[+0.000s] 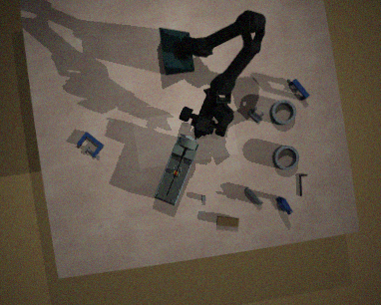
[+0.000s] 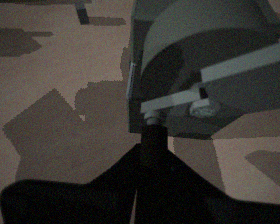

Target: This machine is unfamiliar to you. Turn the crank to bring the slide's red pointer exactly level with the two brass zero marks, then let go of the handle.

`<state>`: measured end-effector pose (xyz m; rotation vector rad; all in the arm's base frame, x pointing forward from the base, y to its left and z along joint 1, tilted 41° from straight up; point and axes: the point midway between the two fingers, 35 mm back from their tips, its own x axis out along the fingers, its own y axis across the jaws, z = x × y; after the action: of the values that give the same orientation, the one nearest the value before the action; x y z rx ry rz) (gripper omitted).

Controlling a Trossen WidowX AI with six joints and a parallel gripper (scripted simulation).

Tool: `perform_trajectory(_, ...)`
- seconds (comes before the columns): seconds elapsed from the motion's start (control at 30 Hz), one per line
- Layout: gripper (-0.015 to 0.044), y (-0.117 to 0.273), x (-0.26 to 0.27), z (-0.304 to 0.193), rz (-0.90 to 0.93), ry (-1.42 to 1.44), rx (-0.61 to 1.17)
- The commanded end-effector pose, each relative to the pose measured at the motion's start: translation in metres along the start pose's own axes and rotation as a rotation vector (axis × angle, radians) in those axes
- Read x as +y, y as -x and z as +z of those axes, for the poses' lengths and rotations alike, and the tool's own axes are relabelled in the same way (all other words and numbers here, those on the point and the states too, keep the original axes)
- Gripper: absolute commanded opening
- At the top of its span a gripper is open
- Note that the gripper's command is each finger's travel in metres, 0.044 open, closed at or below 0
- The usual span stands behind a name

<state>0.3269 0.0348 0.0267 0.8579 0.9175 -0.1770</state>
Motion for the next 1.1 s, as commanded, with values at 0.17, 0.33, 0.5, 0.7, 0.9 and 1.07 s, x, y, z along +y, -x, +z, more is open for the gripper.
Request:
perform_trajectory(0.17,0.0,0.0,0.0,0.0,0.0,0.0,0.0)
perform_trajectory(0.33,0.0053,0.0,0.0,0.0,0.0,0.0,0.0)
perform_trajectory(0.5,0.0184,0.0,0.0,0.0,0.0,0.0,0.0)
perform_trajectory(0.7,0.0341,0.0,0.0,0.0,0.0,0.0,0.0)
perform_trajectory(0.9,0.044,0.002,0.0,0.003,0.0,0.0,0.0)
perform_trajectory(1.07,0.044,0.018,0.0,0.021,-0.002,0.002,-0.002)
